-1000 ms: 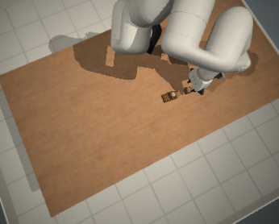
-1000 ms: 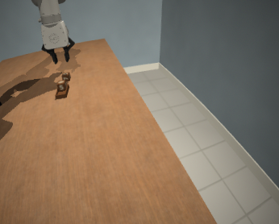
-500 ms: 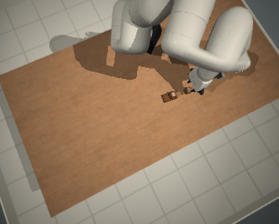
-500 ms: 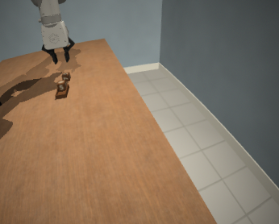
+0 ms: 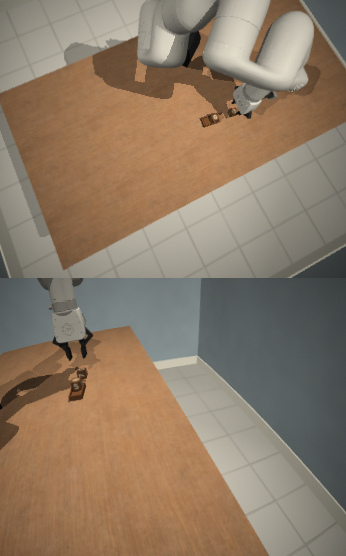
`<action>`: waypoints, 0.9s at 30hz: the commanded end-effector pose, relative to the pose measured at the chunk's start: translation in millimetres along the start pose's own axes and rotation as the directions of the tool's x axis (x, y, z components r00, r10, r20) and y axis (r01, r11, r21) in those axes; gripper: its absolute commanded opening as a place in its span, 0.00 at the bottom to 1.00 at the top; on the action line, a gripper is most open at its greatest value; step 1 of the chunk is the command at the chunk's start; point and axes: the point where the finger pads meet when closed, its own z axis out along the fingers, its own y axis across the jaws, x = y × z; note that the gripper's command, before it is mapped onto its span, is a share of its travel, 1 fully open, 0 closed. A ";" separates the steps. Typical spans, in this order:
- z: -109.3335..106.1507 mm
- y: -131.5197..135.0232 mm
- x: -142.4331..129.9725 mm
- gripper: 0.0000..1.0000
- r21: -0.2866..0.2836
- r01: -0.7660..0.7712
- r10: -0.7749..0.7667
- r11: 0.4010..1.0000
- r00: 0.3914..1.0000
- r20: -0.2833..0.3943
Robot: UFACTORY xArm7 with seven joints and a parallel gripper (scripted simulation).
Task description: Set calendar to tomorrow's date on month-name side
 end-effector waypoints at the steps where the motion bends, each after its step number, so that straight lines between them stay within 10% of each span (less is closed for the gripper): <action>1: 3.3 0.6 1.5 0.49 -0.002 0.000 0.000 1.000 1.000 -0.003; 27: 37.1 0.2 1.8 0.49 -0.002 0.000 0.000 1.000 1.000 -0.003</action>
